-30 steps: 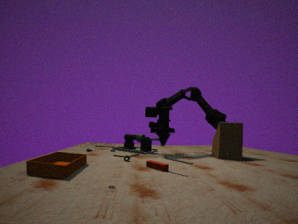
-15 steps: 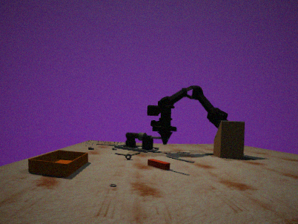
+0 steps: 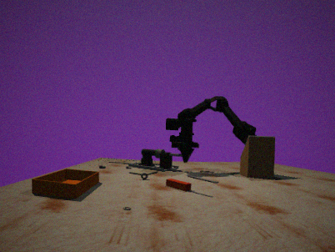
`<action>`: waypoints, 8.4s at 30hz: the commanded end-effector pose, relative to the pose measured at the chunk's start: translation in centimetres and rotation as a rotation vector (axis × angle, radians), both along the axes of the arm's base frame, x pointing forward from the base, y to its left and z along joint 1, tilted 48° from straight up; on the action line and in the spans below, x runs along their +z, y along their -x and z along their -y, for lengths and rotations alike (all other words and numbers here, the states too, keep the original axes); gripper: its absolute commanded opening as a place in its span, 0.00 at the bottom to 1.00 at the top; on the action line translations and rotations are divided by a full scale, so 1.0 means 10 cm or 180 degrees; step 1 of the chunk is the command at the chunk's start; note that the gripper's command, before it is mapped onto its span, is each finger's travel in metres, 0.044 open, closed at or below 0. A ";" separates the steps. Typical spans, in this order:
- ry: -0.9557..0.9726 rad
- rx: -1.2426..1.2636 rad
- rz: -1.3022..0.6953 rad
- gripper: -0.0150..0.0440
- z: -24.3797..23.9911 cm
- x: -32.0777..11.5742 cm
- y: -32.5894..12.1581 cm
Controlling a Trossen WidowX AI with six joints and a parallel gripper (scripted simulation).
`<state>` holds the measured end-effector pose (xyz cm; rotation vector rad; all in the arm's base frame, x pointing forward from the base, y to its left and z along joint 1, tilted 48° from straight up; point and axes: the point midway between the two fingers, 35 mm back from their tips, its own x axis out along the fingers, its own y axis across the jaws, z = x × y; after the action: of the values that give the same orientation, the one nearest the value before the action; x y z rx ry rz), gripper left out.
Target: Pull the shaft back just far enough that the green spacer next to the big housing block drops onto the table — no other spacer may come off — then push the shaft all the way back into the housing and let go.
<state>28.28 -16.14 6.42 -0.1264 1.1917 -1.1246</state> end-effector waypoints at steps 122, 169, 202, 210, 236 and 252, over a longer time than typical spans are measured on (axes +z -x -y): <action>-0.0014 -0.0016 -0.0038 0.25 0.07 0.06 -0.11; -0.0002 -0.0008 0.0001 0.25 0.06 0.07 -0.11; -0.0002 -0.0008 0.0001 0.25 0.07 0.08 -0.13; -0.0002 -0.0008 0.0002 0.25 0.08 0.08 -0.14; -0.0002 -0.0008 0.0002 0.25 0.09 0.09 -0.16; -0.0001 -0.0008 0.0002 0.25 0.10 0.10 -0.18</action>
<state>29.70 -17.04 7.21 -0.1243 1.2003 -1.1273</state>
